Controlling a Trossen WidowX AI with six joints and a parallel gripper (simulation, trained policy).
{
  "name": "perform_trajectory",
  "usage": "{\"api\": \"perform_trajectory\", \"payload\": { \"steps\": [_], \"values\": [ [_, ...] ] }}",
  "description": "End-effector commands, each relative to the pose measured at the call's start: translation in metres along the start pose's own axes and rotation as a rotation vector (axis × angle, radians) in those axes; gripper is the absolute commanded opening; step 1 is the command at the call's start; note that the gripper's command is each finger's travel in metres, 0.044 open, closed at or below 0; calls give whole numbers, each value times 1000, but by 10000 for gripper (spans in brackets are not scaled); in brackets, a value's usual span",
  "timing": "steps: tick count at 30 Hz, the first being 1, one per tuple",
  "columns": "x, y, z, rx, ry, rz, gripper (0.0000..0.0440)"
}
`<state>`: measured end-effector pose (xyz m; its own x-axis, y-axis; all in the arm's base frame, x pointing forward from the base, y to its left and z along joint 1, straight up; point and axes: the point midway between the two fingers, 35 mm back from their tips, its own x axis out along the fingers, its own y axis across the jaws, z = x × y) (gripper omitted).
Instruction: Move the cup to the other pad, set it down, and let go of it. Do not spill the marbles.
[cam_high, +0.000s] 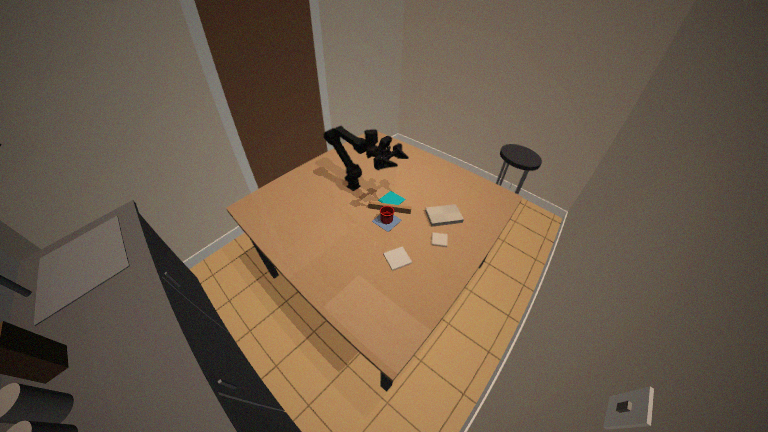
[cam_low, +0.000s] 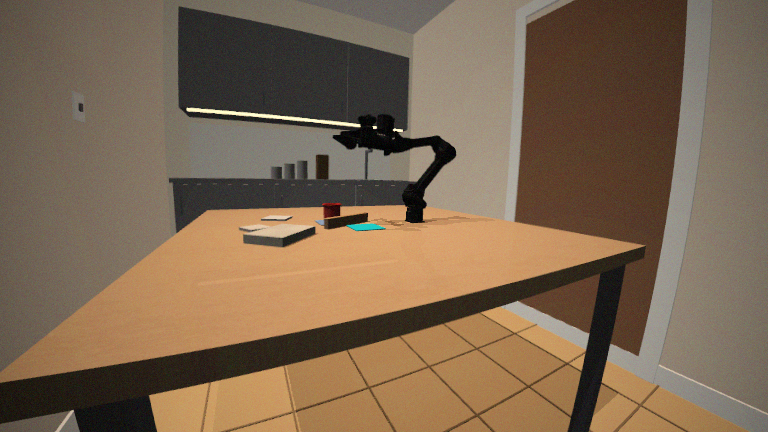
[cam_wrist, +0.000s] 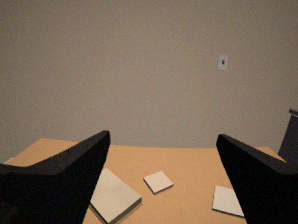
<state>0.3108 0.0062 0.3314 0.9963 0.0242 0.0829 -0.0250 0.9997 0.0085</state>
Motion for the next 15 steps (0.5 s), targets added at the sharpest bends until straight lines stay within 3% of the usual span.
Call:
{"api": "perform_trajectory", "payload": {
  "steps": [1, 12, 15],
  "values": [
    [1, 0, 0, 2, 5, -4, 374],
    [9, 1, -13, 39, 119, -25, 90],
    [12, 4, -17, 52, 158, -20, 77]
  ]
}}
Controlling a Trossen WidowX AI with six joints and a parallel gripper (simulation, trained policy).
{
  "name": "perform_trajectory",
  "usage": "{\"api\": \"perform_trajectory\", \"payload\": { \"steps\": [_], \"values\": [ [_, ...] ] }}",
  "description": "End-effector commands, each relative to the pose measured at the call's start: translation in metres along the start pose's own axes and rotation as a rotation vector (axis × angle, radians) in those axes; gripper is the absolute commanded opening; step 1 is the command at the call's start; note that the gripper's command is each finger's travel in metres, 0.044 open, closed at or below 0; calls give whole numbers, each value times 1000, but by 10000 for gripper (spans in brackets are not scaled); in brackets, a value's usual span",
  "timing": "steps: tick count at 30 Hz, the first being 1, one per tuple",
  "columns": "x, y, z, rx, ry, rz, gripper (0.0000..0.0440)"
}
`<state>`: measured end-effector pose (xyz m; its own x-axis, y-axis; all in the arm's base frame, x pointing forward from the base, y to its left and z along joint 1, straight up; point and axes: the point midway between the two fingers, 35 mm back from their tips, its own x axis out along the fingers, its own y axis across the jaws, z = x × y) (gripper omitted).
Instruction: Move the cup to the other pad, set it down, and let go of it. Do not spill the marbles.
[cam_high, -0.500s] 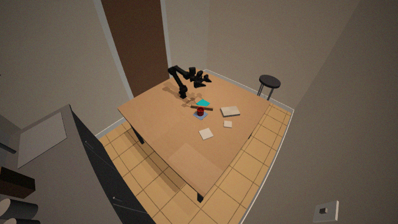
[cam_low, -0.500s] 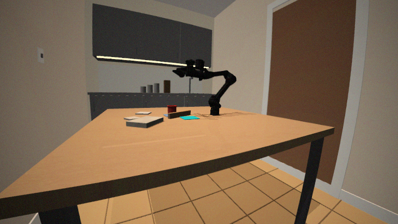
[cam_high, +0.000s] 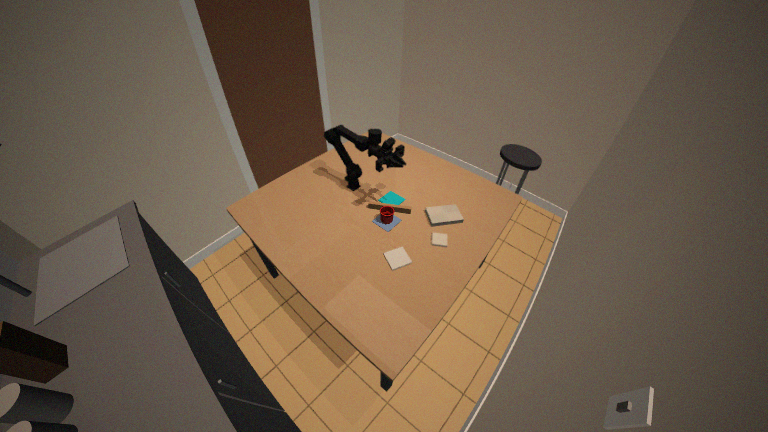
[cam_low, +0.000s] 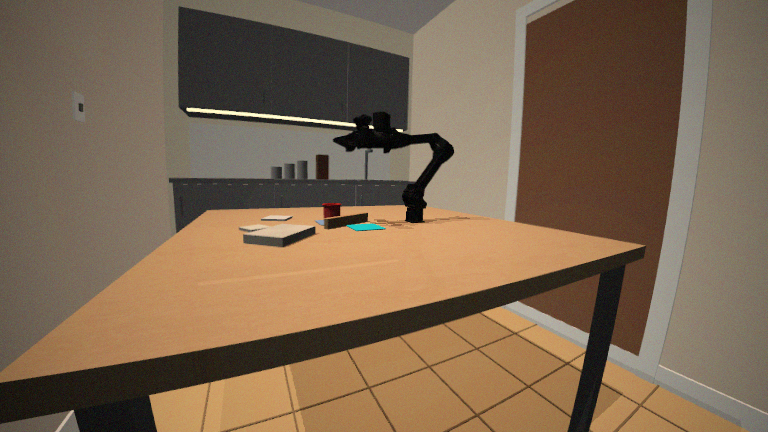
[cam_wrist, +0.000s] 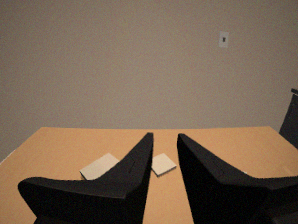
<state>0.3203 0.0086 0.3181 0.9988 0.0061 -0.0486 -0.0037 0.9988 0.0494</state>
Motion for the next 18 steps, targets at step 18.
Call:
{"api": "perform_trajectory", "payload": {
  "steps": [18],
  "values": [
    [27, 23, -24, 100, 280, 24, 120]
  ]
}}
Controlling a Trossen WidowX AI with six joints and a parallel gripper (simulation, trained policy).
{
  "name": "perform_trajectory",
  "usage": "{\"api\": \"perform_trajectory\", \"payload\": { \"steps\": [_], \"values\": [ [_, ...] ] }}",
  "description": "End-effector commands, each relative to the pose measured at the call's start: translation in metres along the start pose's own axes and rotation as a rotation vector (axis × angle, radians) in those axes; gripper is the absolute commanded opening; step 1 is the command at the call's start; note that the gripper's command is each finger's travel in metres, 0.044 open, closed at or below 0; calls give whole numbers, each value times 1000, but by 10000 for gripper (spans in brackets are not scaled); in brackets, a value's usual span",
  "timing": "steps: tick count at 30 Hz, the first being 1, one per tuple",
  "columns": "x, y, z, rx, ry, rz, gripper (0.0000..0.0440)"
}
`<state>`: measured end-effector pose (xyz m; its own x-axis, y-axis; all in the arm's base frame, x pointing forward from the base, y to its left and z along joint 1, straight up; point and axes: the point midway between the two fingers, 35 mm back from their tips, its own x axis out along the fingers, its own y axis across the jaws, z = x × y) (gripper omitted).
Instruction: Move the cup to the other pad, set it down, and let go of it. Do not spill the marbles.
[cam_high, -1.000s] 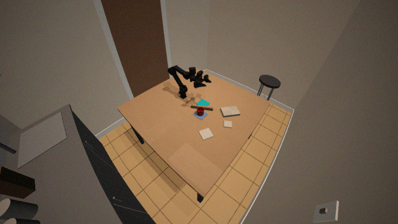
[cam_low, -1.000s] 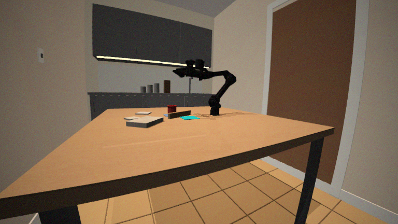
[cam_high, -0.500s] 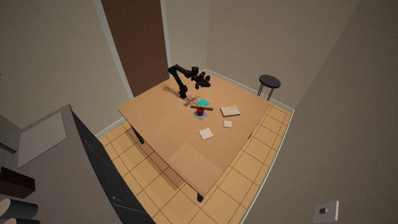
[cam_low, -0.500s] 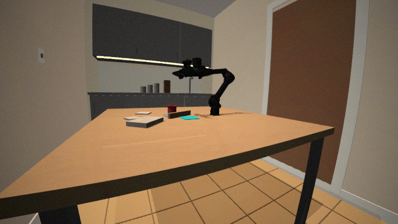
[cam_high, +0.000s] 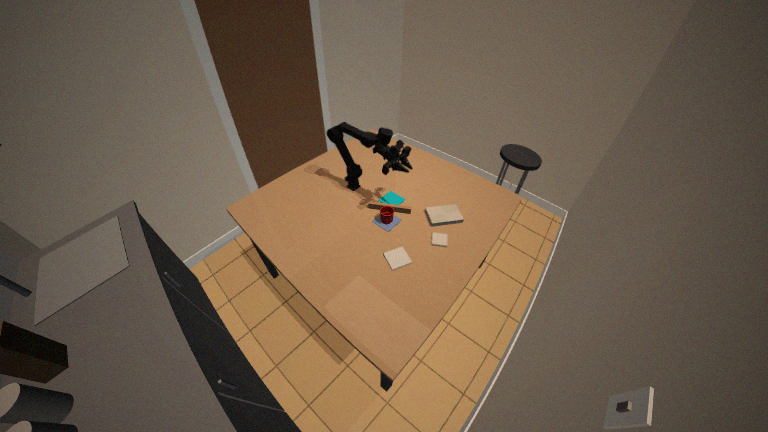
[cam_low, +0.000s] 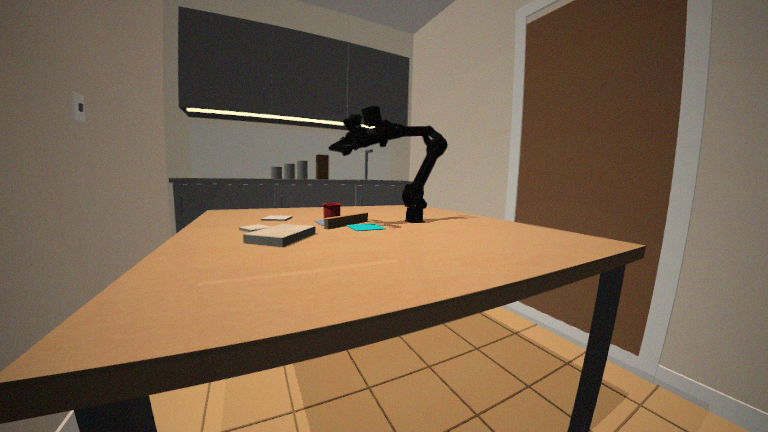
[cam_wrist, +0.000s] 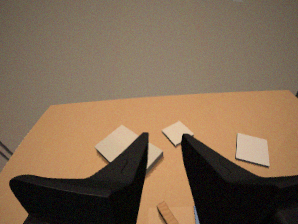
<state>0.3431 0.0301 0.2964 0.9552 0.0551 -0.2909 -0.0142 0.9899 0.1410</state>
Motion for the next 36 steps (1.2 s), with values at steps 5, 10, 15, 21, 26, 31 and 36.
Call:
{"api": "perform_trajectory", "payload": {
  "steps": [5, 10, 15, 21, 26, 31, 36],
  "values": [
    [11, 6, -8, 35, 104, -7, 117],
    [17, 9, -14, 55, 181, -16, 112],
    [23, 12, -20, 70, 258, -29, 105],
    [28, 14, -29, 78, 353, -49, 95],
    [32, 14, -37, 77, 432, -68, 87],
    [35, 13, -45, 68, 512, -88, 86],
    [37, 10, -54, 55, 590, -110, 95]
  ]
}}
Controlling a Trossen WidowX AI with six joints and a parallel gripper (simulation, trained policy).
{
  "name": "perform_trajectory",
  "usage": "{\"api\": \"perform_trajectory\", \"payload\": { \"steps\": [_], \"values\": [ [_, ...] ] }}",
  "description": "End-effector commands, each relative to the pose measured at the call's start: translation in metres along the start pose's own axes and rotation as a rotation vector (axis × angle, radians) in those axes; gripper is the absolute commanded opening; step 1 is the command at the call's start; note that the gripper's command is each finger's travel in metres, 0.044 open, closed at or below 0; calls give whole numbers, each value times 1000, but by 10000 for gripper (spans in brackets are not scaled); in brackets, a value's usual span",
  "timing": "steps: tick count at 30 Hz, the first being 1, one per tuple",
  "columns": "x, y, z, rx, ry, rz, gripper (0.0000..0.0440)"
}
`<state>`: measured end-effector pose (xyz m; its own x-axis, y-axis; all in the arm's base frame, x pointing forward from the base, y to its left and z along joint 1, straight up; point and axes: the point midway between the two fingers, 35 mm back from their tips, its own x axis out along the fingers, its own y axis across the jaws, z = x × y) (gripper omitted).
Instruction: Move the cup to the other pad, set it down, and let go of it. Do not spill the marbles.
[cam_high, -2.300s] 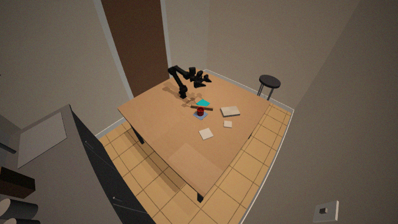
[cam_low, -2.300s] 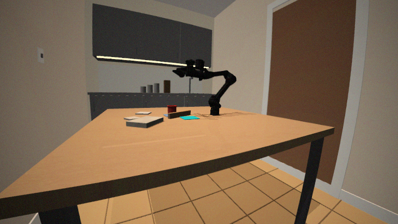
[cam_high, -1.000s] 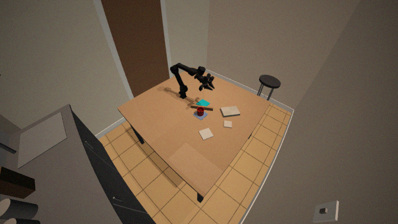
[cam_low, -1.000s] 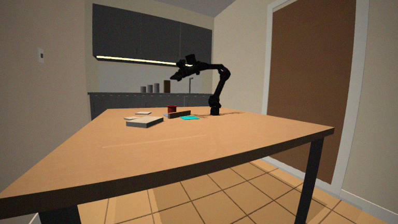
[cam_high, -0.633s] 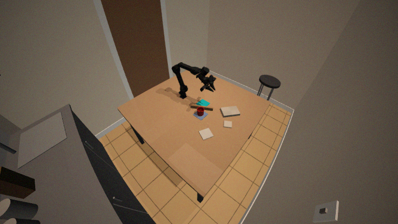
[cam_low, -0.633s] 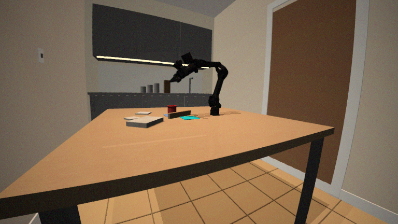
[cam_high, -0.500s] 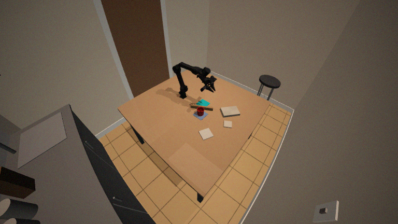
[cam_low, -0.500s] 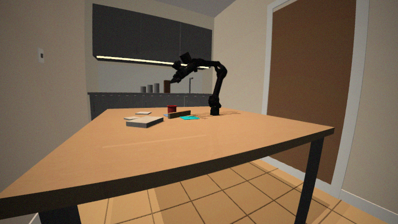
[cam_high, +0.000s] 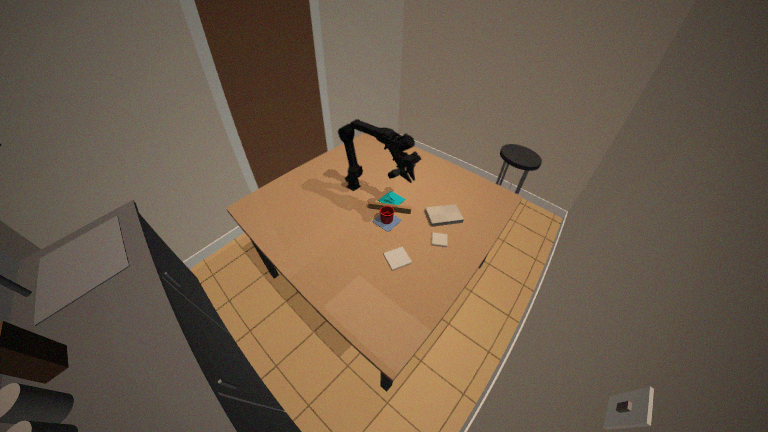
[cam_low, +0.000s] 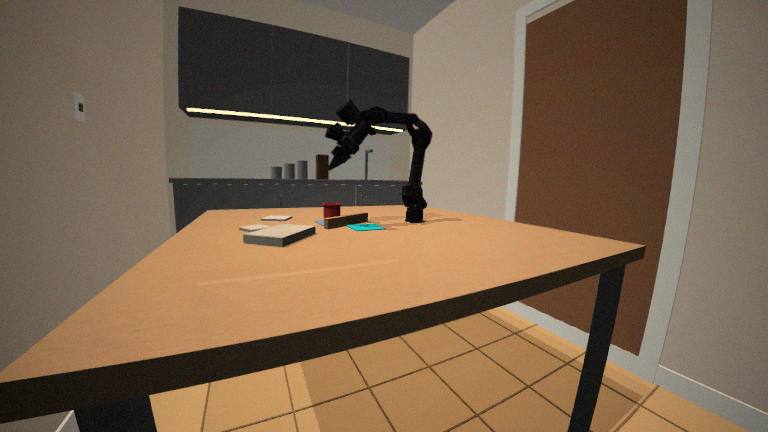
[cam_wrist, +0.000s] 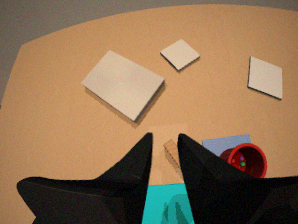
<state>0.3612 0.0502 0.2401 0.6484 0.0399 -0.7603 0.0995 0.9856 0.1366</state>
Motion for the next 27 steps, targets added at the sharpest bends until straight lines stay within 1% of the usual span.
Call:
{"api": "perform_trajectory", "payload": {
  "steps": [1, 16, 27],
  "values": [
    [4, -2, -2, -6, 44, -19, 97],
    [17, -18, -19, -61, 267, -98, 111],
    [25, -37, -31, -117, 424, -144, 102]
  ]
}}
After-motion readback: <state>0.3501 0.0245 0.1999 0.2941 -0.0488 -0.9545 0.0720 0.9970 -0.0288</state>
